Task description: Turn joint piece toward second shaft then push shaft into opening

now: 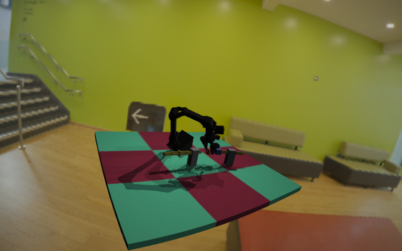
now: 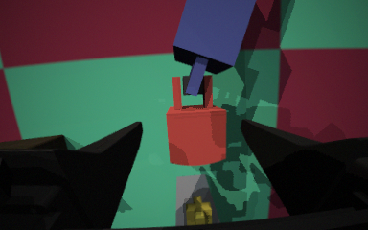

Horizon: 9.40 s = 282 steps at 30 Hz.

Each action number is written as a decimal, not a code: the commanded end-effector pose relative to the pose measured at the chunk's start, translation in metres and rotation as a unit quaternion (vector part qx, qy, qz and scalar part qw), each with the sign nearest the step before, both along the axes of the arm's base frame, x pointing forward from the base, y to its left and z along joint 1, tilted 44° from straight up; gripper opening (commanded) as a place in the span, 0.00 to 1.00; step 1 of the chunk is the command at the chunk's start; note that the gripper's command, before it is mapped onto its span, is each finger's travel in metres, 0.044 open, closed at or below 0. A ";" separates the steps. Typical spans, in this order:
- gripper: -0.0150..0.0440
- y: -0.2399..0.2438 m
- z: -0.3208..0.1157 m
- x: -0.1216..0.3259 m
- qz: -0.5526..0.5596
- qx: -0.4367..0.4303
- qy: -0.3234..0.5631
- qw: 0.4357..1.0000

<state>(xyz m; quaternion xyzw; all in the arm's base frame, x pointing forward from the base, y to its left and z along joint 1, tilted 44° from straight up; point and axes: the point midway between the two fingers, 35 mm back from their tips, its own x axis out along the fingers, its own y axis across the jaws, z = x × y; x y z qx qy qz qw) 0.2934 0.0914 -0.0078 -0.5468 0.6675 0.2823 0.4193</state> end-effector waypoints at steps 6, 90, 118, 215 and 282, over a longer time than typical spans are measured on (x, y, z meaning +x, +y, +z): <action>1.00 0.027 0.023 0.009 -0.110 -0.017 -0.081 0.990; 1.00 -0.003 0.093 -0.002 -0.884 -0.021 -0.427 0.188; 1.00 -0.088 0.168 0.001 -0.888 0.015 -0.437 0.142; 0.37 -0.248 0.209 -0.060 -0.797 -0.068 -0.599 0.031; 0.37 -0.248 0.209 -0.060 -0.797 -0.069 -0.599 0.030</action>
